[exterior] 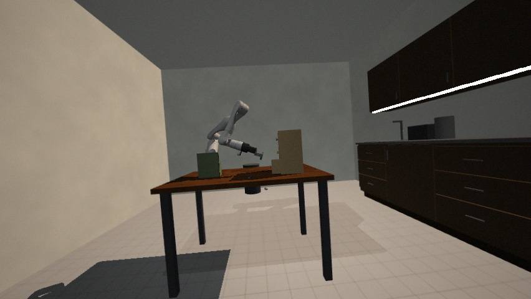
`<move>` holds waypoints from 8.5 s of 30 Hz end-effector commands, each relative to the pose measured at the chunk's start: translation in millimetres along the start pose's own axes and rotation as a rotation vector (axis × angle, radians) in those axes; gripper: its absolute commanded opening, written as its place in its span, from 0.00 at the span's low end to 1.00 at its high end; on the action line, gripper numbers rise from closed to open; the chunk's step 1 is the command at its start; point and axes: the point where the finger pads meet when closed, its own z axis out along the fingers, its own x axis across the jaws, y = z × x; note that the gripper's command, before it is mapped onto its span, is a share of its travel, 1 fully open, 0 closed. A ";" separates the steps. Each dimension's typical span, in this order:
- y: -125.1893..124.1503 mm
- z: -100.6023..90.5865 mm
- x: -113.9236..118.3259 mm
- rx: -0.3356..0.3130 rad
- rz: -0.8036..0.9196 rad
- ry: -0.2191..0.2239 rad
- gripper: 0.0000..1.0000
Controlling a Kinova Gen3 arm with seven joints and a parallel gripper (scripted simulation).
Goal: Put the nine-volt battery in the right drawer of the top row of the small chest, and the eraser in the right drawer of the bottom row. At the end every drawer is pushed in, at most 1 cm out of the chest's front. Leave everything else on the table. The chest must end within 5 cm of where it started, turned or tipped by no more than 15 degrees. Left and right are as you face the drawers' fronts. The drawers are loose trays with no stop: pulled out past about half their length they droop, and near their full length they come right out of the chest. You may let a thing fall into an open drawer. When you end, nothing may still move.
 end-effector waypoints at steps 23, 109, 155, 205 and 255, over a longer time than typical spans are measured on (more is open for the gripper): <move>34.1 79.2 5.3 -0.007 -0.018 0.012 0.45; 30.1 58.8 4.9 -0.007 -0.018 0.012 1.00; 3.7 -31.5 3.3 -0.001 -0.018 0.012 1.00; 11.2 -34.3 3.4 0.246 -0.020 0.010 1.00; 25.0 -39.4 3.6 0.695 -0.021 0.005 1.00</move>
